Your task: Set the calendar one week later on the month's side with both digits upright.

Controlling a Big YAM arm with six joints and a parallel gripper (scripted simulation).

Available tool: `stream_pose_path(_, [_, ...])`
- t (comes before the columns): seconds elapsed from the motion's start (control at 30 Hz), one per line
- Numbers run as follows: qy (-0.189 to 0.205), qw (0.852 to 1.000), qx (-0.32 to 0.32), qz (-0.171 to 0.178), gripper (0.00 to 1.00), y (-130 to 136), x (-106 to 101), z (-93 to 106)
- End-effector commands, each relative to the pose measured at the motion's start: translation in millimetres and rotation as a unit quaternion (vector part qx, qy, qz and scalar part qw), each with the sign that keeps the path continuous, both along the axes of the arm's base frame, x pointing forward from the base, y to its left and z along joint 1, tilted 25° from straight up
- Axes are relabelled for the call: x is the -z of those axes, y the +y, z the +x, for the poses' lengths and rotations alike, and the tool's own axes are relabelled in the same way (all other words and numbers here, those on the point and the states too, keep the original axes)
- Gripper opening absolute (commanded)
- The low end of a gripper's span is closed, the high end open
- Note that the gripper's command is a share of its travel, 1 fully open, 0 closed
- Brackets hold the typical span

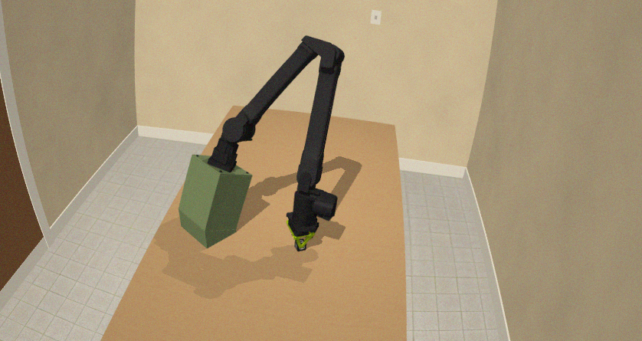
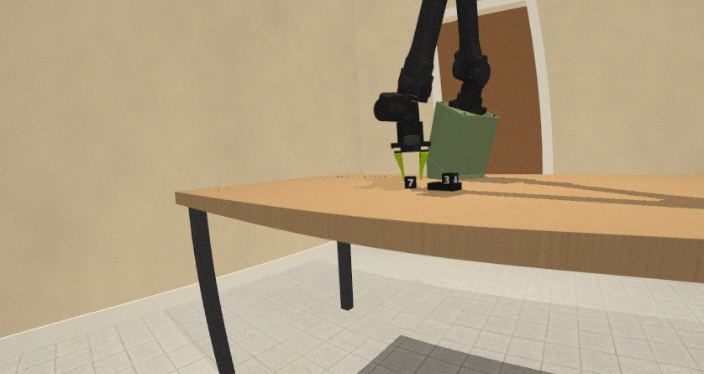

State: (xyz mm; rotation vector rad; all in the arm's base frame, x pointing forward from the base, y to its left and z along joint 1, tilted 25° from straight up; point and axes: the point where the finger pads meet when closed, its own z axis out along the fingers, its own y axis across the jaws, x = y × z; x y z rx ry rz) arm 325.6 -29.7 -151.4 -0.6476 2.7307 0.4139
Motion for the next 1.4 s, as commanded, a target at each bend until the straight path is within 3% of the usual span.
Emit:
stream_pose_path(0.0, [-0.018,1.000,0.006,-0.005,0.44,-16.8,-27.7,2.5])
stream_pose_path(0.3, [-0.021,1.000,0.006,-0.006,0.44,-32.0,-67.1,-5.9])
stream_pose_path(0.6, [-0.021,1.000,0.006,-0.007,0.44,-34.9,-74.4,-7.7])
stream_pose_path(0.63, [-0.021,1.000,0.006,-0.007,1.00,-35.0,-74.4,-7.5])
stream_pose_path(1.37, [-0.025,1.000,0.008,-0.008,1.00,-35.8,-74.6,-5.7])
